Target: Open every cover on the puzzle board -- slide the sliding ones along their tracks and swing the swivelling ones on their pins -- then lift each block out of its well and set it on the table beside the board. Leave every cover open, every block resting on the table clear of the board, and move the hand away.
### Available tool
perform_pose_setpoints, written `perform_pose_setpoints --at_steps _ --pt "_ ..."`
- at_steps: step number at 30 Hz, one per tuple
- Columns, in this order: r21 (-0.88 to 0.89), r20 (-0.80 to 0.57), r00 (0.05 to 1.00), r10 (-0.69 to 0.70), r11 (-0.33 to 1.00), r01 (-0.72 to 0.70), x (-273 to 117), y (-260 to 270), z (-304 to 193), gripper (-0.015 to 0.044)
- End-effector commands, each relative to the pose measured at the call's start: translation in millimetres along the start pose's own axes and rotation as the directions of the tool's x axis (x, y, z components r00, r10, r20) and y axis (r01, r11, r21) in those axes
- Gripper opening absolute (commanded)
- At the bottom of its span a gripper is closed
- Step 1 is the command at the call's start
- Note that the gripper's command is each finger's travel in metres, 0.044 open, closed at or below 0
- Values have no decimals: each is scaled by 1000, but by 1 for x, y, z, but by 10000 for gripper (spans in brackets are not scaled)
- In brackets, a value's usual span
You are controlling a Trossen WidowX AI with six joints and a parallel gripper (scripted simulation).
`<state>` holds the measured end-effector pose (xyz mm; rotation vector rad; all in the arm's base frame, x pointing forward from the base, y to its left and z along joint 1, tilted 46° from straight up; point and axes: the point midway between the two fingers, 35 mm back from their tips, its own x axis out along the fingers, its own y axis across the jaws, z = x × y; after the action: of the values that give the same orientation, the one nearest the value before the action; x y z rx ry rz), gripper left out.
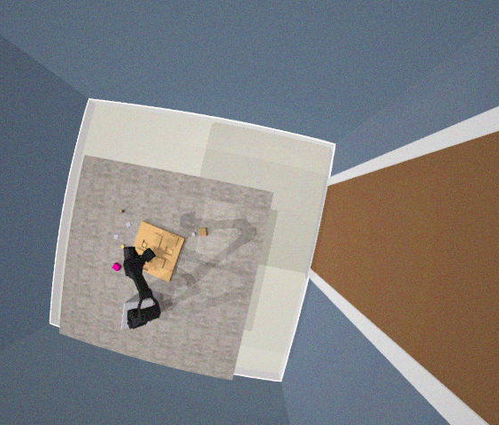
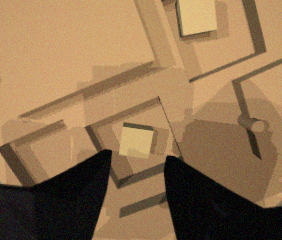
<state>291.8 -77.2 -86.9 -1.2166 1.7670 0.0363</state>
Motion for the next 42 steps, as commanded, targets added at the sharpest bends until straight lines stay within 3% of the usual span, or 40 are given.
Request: perform_pose_setpoints --at_steps 1,42 --pt "-3 -6 1000 -1 1000 1 5 0 -1 144" --pt "0 -2 1000 0 1000 0 29 0 -1 130"
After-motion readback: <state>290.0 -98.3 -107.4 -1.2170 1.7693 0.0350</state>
